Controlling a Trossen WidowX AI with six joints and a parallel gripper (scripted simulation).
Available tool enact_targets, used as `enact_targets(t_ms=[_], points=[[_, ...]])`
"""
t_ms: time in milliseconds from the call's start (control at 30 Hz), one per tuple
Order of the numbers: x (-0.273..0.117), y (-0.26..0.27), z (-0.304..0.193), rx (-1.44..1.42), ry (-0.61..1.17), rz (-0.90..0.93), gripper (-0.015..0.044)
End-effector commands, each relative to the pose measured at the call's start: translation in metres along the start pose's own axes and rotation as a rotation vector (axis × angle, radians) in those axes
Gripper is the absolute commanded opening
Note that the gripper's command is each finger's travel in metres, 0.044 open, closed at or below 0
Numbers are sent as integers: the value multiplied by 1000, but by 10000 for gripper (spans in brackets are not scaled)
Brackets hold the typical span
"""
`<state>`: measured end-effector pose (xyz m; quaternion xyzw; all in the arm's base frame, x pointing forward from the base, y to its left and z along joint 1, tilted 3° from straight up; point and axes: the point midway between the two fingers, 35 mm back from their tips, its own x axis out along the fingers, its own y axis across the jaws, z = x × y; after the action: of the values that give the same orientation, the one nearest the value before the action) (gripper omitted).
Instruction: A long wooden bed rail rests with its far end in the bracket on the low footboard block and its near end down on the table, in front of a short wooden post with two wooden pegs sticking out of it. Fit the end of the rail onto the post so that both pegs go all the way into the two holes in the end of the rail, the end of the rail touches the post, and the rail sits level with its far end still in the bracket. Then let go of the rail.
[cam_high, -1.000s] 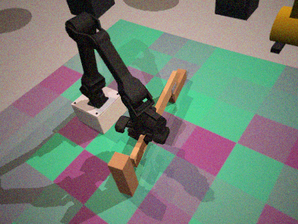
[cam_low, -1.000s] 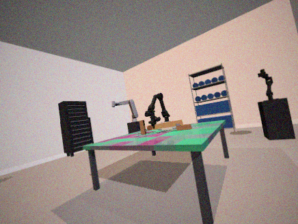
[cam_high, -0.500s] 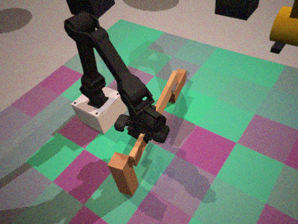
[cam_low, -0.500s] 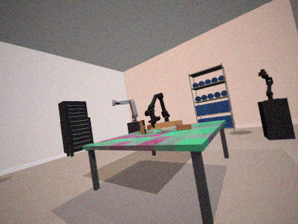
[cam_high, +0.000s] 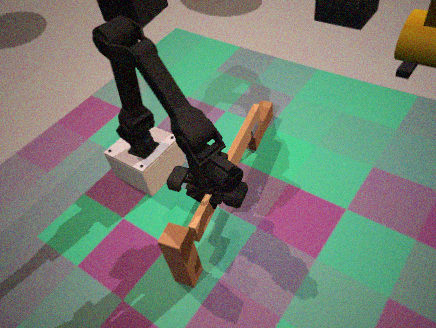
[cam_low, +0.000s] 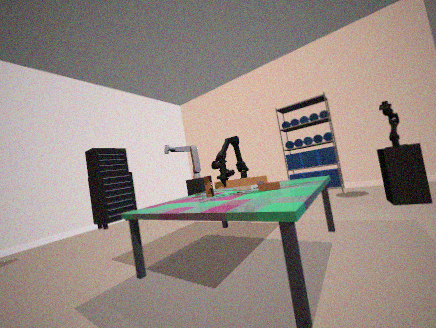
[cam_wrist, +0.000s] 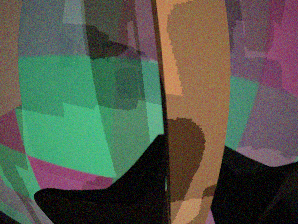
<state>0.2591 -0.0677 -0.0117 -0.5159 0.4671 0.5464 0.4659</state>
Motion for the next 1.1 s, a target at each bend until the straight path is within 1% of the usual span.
enact_targets(t_ms=[0,1067], points=[[0,-1,0,-2,-2,-7,0],[3,0,0,-2,-2,-7,0]])
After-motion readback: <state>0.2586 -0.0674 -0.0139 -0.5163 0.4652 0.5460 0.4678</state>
